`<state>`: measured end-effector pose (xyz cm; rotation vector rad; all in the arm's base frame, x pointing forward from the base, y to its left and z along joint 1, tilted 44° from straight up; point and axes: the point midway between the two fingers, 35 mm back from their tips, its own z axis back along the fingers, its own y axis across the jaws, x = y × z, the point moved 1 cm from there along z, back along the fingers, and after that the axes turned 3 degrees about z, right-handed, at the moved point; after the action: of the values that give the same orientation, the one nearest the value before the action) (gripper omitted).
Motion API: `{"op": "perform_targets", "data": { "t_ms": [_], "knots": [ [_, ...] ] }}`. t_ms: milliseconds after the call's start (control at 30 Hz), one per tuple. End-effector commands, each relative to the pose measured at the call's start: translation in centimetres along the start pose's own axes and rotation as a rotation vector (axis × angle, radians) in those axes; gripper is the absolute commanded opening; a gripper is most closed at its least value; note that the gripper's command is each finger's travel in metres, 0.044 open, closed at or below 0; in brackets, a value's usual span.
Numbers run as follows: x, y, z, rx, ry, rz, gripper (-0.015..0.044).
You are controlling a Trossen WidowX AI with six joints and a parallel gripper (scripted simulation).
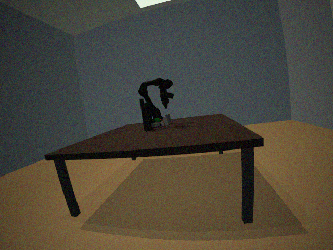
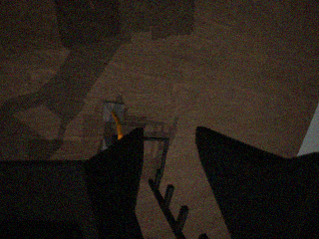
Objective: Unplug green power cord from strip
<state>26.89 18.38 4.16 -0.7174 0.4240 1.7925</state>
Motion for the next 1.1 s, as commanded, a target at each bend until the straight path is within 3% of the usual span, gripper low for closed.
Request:
{"op": "perform_targets", "data": {
  "t_ms": [0, 100, 1067],
  "knots": [
    [-3.1, 1.9, -5.3, 0.246, 0.035, -0.162, 0.016],
    [-4.2, 2.7, -6.9, 0.331, 0.047, -0.222, 0.016],
    [-7.5, 3.5, -6.6, 0.331, 0.049, -0.221, 0.016]
  ]
}}
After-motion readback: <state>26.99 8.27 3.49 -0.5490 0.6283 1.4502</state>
